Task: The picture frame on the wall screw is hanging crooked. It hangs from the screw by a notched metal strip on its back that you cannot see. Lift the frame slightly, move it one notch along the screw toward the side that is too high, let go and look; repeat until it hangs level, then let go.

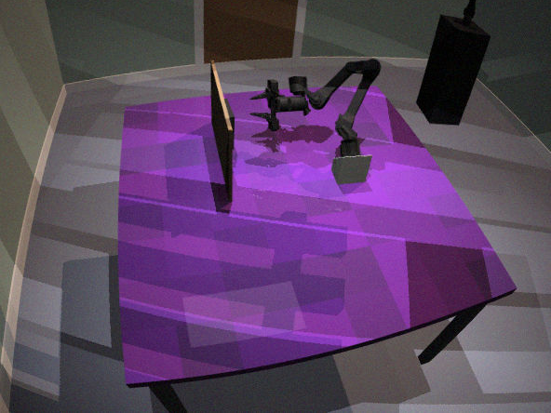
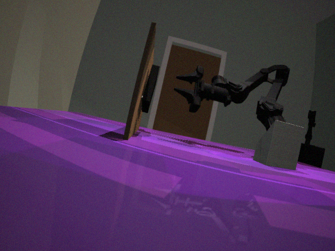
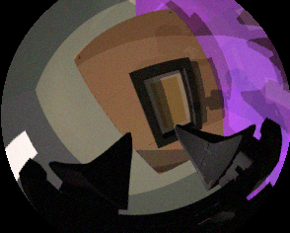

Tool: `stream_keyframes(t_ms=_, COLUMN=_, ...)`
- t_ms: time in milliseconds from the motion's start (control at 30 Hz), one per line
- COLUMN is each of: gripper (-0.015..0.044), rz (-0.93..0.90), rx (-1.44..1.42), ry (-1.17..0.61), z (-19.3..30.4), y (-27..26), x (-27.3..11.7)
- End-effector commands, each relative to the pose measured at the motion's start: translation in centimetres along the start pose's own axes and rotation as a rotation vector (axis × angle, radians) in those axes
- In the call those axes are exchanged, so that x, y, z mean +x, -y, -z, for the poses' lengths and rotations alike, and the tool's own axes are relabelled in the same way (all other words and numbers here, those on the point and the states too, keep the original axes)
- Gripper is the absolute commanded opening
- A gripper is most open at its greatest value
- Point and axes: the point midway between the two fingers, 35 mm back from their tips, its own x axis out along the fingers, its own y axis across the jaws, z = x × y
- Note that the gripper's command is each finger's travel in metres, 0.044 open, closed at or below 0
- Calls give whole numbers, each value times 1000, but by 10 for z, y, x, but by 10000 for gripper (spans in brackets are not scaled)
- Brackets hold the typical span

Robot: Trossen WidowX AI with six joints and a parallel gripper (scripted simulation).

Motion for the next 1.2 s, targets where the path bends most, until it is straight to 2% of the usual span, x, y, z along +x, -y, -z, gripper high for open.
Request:
stream_keyframes(t_ms=0, gripper=260, rz=15, rx=66, ry=-8, z=4, y=8, x=-11)
stream_keyframes(t_ms=100, gripper=260, rz=5, rx=27, ry=-3, z=0, y=0, x=-8)
stream_keyframes(t_ms=333, gripper=260, rz=12, rx=42, ry=-6, z=-3, y=-19, x=-53)
stream_keyframes(t_ms=633, gripper=260, rz=19, rx=64, ry=-9, z=17, y=-30, x=-107)
stream_keyframes(t_ms=1167, gripper=260, rz=19, rx=65, ry=-9, z=18, y=-30, x=-108)
